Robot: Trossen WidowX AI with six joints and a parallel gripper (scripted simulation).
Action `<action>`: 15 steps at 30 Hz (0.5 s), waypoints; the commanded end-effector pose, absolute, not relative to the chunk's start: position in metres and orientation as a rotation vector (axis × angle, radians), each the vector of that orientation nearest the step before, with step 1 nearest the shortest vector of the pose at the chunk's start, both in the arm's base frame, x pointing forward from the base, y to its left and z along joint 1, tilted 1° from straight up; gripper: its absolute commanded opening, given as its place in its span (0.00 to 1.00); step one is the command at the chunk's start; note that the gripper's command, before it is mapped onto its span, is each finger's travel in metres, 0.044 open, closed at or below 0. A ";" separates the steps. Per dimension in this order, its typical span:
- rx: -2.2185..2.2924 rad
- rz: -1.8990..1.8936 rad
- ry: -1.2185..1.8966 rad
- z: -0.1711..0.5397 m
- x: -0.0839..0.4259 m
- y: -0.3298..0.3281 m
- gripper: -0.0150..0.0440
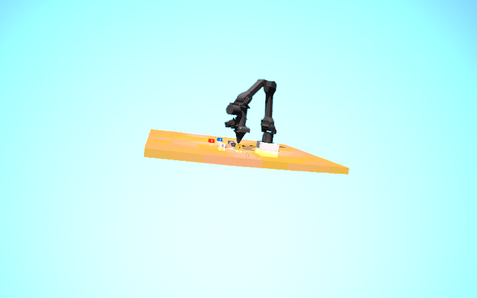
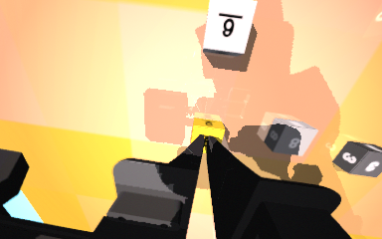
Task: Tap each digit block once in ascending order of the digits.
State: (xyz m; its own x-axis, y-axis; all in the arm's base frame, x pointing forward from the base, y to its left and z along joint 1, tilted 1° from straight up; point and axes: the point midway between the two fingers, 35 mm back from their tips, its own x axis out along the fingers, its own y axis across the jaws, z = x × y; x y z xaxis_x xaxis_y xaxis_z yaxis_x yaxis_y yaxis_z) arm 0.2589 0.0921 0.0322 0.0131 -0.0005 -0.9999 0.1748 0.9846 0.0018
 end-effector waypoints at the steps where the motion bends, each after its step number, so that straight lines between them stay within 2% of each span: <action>1: 0.147 -0.134 1.533 0.047 0.262 0.093 0.29; 2: 0.147 -0.134 1.533 0.047 0.262 0.093 0.29; 11: 0.151 -0.130 1.532 0.122 0.273 0.150 0.69; 15: 0.152 -0.130 1.532 0.129 0.272 0.155 0.87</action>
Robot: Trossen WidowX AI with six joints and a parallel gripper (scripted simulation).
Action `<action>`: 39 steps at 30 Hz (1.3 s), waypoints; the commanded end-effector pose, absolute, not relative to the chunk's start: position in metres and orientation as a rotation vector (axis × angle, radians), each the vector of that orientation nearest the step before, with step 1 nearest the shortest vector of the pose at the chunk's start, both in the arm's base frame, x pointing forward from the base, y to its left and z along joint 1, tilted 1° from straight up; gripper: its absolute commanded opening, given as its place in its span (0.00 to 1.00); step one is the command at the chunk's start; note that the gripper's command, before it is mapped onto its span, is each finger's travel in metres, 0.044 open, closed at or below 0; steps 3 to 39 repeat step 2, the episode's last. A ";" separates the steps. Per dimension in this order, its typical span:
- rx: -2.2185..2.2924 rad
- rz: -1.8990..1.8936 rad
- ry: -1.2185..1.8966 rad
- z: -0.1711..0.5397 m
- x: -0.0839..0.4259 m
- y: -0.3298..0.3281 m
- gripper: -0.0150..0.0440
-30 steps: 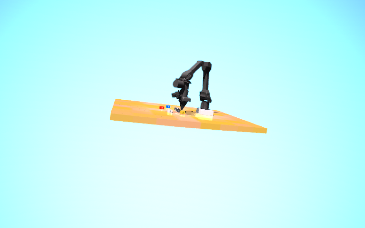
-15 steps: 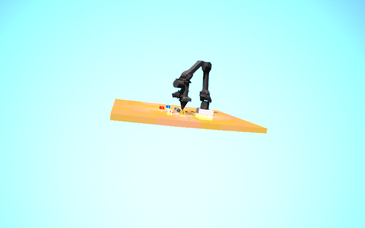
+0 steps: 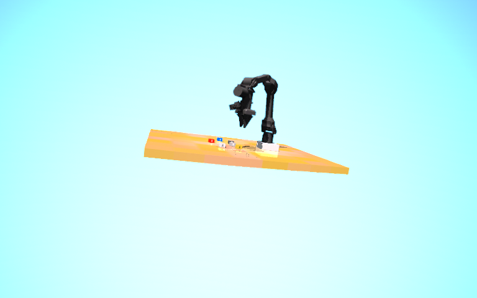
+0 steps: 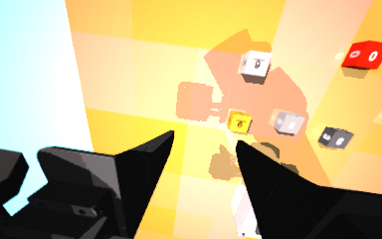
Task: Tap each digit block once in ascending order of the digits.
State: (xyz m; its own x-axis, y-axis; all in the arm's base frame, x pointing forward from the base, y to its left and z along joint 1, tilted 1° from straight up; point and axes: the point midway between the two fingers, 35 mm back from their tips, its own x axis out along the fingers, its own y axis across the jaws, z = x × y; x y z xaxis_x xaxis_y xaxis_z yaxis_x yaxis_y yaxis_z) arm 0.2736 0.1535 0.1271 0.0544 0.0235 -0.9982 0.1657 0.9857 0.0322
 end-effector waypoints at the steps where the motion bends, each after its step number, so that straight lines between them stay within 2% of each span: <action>1: 0.152 -0.130 1.532 0.129 0.272 0.155 0.91; 39: 0.152 -0.130 1.532 0.129 0.272 0.155 0.91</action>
